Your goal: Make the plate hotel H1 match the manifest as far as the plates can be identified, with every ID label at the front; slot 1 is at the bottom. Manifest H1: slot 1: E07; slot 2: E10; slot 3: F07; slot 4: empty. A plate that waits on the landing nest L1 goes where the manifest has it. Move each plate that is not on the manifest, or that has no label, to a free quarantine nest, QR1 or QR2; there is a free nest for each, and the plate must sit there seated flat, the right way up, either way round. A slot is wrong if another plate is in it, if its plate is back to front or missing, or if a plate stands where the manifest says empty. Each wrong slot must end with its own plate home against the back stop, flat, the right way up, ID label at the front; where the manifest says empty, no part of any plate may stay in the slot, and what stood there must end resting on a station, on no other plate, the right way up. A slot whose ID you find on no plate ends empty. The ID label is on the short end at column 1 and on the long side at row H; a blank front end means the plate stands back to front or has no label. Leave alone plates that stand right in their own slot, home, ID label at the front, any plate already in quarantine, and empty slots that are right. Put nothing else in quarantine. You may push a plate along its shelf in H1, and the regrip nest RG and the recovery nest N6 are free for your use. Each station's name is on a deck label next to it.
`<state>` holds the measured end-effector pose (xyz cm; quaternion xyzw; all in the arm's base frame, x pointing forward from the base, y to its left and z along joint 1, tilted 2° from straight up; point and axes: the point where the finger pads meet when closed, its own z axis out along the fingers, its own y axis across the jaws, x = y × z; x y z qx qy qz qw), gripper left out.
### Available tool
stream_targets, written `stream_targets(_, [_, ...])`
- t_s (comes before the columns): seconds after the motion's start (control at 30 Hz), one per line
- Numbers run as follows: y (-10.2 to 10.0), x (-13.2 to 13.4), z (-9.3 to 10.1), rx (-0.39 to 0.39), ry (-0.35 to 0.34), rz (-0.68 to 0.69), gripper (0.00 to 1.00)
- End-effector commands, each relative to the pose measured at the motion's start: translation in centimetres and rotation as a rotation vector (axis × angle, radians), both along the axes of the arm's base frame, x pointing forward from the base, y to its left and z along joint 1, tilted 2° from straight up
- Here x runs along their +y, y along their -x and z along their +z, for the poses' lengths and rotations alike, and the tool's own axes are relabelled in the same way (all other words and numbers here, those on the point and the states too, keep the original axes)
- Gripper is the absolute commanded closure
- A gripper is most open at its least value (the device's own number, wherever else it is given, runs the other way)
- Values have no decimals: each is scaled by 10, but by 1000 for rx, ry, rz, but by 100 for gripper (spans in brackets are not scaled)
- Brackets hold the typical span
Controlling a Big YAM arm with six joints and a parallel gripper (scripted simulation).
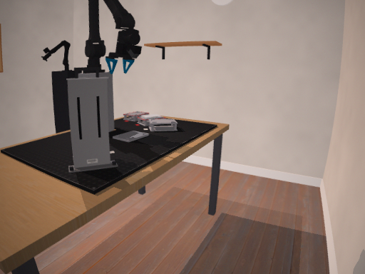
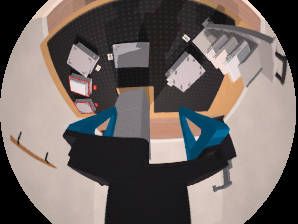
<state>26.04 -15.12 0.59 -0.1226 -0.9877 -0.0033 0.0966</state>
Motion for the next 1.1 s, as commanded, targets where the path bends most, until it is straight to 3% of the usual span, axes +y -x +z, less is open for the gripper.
stream_targets(0.0, [-2, -1, 2, -7, 4, 0, 0])
stream_targets(0.53, [-2, -1, 2, -7, 4, 0, 0])
stream_targets(0.57, [-10, 1, 5, -58, 33, 13, 100])
stream_targets(0.63, [-10, 6, -10, -35, 21, 8, 100])
stream_targets(1.07, [-24, 25, -42, -81, 39, 21, 100])
